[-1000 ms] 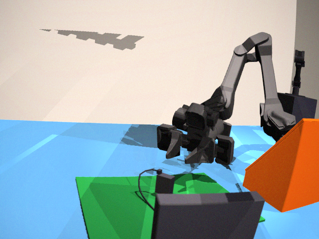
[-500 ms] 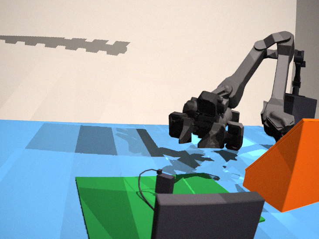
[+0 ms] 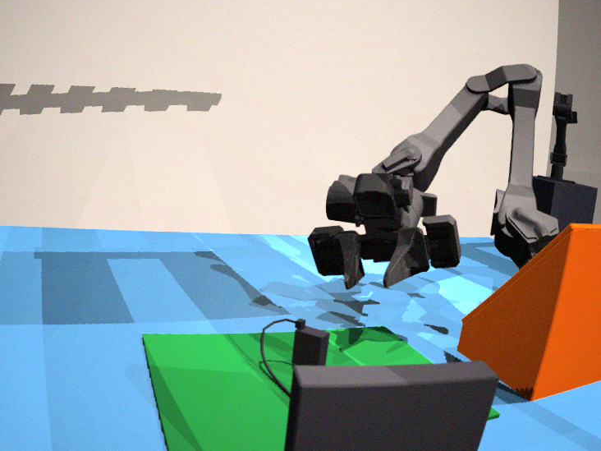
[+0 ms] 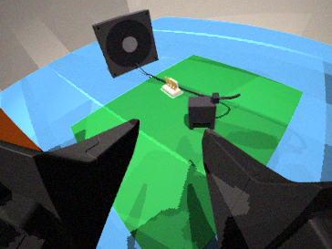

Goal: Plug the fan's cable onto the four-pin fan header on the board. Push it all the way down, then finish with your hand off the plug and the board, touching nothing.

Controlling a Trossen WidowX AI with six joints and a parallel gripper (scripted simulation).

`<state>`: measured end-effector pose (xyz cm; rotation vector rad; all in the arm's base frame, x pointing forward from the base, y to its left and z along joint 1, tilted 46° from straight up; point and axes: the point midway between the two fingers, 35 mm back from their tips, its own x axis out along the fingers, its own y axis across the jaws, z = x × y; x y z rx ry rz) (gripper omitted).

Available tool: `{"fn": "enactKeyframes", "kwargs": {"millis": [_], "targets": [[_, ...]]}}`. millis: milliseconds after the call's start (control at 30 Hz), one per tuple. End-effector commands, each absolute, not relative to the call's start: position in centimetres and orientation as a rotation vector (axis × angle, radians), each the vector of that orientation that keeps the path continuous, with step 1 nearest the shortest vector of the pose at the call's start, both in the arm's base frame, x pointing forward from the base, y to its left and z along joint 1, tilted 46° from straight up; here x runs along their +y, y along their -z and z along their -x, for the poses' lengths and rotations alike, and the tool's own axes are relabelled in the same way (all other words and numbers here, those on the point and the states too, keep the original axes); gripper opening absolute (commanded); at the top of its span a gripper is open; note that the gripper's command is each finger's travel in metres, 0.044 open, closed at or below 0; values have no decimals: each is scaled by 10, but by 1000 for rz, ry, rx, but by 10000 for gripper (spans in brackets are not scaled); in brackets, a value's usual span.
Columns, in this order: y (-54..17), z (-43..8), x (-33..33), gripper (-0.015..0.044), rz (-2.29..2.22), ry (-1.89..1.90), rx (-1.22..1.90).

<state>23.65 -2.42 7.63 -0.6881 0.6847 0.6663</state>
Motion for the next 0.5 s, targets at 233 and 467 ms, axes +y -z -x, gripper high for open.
{"fn": "enactKeyframes", "kwargs": {"millis": [233, 467], "targets": [[-62, -235, -20, 205, 595, -647, 953], [-57, -233, -18, 205, 570, -609, 1115]]}}
